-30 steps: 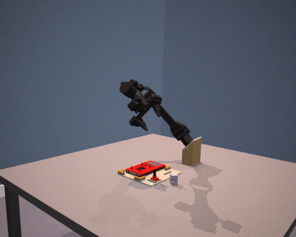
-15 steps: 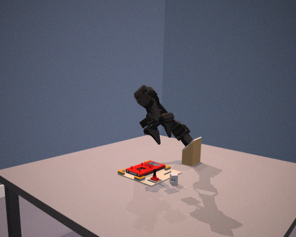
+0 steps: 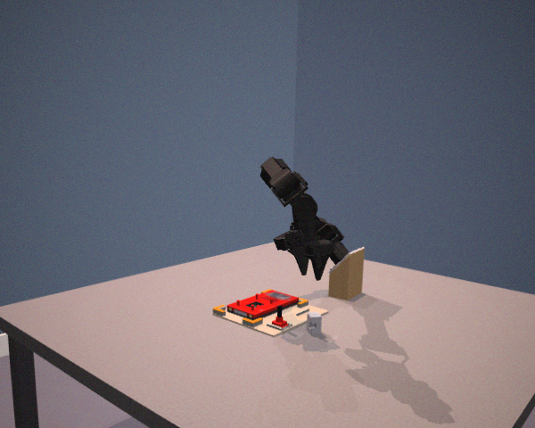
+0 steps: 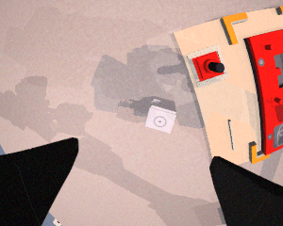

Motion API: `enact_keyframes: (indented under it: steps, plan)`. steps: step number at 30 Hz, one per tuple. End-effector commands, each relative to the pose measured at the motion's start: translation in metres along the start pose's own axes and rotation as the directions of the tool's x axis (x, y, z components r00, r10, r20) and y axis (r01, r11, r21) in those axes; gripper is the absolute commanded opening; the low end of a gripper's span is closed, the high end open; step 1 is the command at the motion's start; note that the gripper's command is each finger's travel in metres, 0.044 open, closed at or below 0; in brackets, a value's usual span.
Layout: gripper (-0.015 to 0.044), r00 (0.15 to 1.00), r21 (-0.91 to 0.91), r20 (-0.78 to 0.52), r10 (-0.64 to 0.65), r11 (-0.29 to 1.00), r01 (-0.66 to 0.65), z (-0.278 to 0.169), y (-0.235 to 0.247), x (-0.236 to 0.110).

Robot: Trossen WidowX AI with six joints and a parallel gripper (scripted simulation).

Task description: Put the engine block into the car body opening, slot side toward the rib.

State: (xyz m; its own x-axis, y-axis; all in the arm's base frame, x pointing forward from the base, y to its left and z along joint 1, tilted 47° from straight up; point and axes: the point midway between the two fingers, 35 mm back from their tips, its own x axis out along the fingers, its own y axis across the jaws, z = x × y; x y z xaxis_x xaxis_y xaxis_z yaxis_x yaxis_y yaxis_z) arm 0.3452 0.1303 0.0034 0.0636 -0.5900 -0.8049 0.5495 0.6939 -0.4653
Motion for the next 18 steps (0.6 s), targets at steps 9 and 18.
enact_keyframes:
  steps: [9,18]
  plan:
    - [0.044,0.985,0.101,0.098,-0.142,0.986,0.132,-0.016,-0.008,0.022]
    - [0.044,0.985,0.101,0.1,-0.143,0.986,0.133,-0.011,-0.013,0.072]
